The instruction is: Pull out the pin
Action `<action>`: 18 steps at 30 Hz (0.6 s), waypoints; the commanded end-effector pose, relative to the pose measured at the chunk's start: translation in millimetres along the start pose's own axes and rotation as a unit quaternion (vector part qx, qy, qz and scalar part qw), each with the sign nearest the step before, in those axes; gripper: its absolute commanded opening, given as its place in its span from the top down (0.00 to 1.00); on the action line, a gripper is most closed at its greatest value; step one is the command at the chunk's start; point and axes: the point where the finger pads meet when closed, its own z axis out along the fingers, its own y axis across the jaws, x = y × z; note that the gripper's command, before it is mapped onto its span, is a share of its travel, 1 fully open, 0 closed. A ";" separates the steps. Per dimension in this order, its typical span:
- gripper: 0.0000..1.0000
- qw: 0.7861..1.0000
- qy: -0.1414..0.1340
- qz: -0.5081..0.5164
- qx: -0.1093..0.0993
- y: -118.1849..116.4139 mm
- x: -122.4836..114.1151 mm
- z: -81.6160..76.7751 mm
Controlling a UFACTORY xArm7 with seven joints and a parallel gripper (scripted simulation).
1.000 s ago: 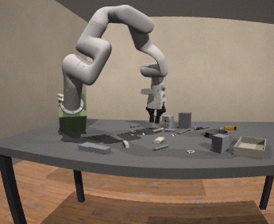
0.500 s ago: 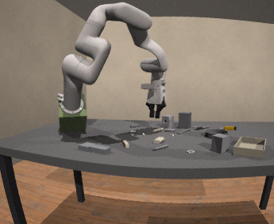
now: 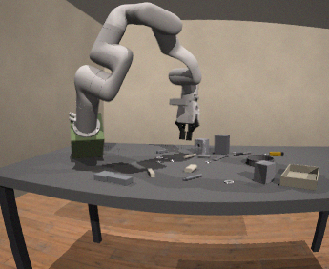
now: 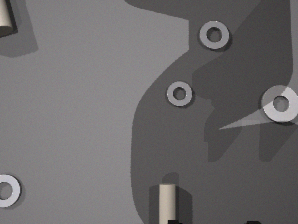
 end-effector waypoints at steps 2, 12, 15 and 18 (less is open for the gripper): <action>0.65 1.000 -0.002 0.000 -0.001 0.7 -1.2 -3.2; 0.65 1.000 -0.003 0.000 0.000 0.3 -0.3 -14.8; 0.65 1.000 -0.004 0.000 0.000 0.2 0.0 -17.9; 0.65 1.000 -0.005 0.000 0.000 0.0 1.0 -27.0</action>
